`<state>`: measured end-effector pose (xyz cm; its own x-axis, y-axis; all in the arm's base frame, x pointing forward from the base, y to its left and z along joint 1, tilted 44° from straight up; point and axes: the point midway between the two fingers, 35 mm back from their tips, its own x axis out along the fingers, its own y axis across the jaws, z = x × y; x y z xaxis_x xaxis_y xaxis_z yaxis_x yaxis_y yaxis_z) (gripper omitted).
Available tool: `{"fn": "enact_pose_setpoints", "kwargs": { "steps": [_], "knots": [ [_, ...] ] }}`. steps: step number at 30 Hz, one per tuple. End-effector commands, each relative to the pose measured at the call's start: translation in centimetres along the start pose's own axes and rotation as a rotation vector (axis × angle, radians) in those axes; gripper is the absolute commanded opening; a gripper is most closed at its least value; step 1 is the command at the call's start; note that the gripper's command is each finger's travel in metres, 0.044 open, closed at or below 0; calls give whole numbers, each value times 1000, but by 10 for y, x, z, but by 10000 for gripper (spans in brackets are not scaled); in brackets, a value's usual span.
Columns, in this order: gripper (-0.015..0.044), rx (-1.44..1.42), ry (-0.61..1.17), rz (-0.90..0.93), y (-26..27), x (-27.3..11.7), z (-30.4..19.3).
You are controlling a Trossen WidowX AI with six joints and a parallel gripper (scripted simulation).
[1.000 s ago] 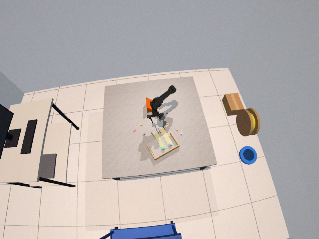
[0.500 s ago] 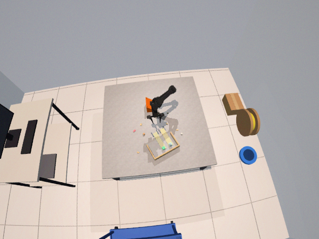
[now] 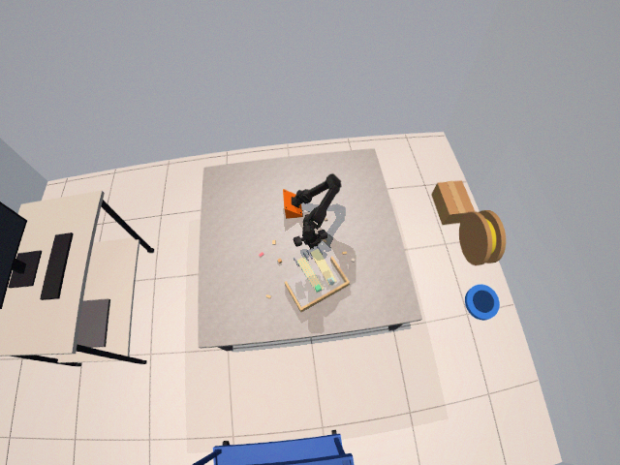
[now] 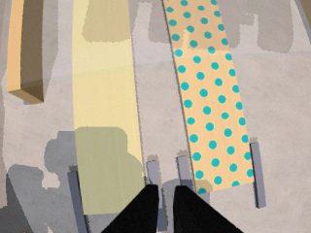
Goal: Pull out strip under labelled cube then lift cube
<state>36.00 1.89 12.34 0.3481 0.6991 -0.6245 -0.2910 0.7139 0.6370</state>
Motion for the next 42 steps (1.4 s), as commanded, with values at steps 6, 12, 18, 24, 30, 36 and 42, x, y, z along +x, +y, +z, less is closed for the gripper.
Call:
{"fn": "enact_pose_setpoints", "kwargs": {
  "steps": [6,12,18,24,30,36,42],
  "knots": [
    [0,-152,410,74,39,42,-15],
    [0,-152,410,74,37,41,-15],
    [0,-152,410,74,36,45,-17],
    [0,-152,410,74,36,54,-20],
    [0,-152,410,73,36,64,-23],
    [0,-152,410,74,36,73,-27],
    [0,-152,410,74,36,82,-31]
  ]
}}
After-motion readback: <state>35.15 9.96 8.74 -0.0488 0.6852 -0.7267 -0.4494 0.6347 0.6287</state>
